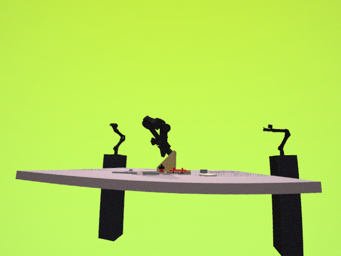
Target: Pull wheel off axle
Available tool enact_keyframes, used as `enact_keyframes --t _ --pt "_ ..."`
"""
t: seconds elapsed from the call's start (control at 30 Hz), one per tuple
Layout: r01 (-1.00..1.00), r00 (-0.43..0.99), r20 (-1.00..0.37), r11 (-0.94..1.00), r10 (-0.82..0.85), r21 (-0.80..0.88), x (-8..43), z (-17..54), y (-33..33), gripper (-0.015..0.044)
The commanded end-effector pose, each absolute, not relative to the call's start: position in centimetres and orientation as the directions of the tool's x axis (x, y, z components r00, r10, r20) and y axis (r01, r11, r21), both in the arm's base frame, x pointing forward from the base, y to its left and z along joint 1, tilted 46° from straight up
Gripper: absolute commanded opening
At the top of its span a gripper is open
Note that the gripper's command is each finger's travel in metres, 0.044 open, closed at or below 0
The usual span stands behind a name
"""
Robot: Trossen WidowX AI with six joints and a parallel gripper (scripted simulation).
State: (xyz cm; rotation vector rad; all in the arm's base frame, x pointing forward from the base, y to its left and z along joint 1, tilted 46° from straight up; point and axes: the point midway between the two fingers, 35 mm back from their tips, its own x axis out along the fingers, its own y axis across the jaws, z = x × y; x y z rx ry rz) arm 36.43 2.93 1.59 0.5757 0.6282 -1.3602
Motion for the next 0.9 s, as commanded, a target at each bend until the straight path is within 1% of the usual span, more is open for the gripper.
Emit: enact_keyframes --t 0.0,0.2,0.47,0.63,0.73,0.87 --pt "0.991 0.102 -0.703 0.130 -0.704 0.014 36.2 2.2 2.3 0.0300" --pt "0.991 0.102 -0.704 0.130 -0.703 0.014 36.4 1.5 1.7 0.0300" --pt "0.991 0.102 -0.701 0.130 -0.706 0.014 37.0 -3.1 -2.7 0.0300" --pt "0.991 0.102 -0.701 0.130 -0.706 0.014 36.9 -3.2 -2.9 0.0300" --pt "0.993 0.098 -0.704 0.119 -0.704 0.020 36.9 -2.8 -2.9 0.0221" --pt "0.993 0.098 -0.704 0.119 -0.704 0.020 36.9 -2.8 -2.9 0.0195"
